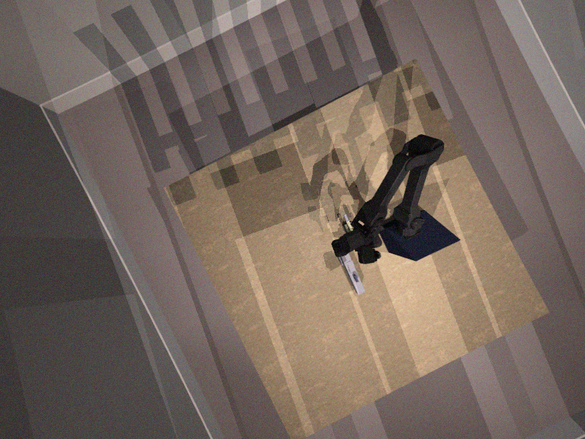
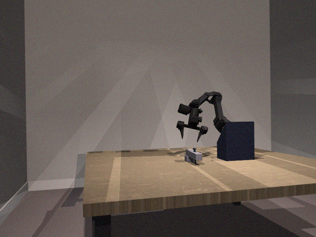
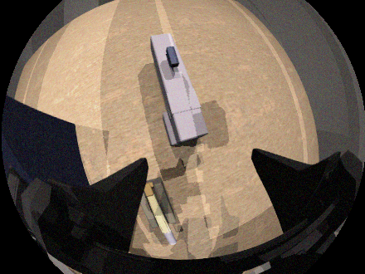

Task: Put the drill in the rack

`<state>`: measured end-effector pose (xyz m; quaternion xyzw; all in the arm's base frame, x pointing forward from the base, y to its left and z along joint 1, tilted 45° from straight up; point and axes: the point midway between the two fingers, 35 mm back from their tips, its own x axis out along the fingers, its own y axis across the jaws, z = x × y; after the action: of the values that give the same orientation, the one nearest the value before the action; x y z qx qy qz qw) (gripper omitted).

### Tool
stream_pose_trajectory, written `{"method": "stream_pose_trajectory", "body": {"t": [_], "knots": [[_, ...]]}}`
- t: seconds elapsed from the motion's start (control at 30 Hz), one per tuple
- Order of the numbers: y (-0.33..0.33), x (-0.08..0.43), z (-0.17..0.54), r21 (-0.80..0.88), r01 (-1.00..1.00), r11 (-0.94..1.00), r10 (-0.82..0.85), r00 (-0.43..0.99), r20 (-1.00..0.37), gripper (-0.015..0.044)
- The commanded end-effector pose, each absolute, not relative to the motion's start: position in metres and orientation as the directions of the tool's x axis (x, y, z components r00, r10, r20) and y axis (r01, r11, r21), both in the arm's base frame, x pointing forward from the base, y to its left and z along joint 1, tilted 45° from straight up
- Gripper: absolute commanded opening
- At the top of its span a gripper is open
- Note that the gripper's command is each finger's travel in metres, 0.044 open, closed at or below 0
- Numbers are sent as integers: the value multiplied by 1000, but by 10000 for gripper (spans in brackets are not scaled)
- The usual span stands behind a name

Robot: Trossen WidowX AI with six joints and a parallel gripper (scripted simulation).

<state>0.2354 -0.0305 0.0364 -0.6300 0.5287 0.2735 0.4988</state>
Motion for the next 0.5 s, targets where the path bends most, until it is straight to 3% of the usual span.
{"method": "stream_pose_trajectory", "body": {"t": [0.0, 0.23, 0.47], "knots": [[25, 248, 22, -405, -910, 89, -178, 386, -905, 440], [146, 242, 18, -398, -907, 141, 306, 422, -854, 440], [249, 182, 36, -228, -973, 44, 711, 191, -677, 440]]}}
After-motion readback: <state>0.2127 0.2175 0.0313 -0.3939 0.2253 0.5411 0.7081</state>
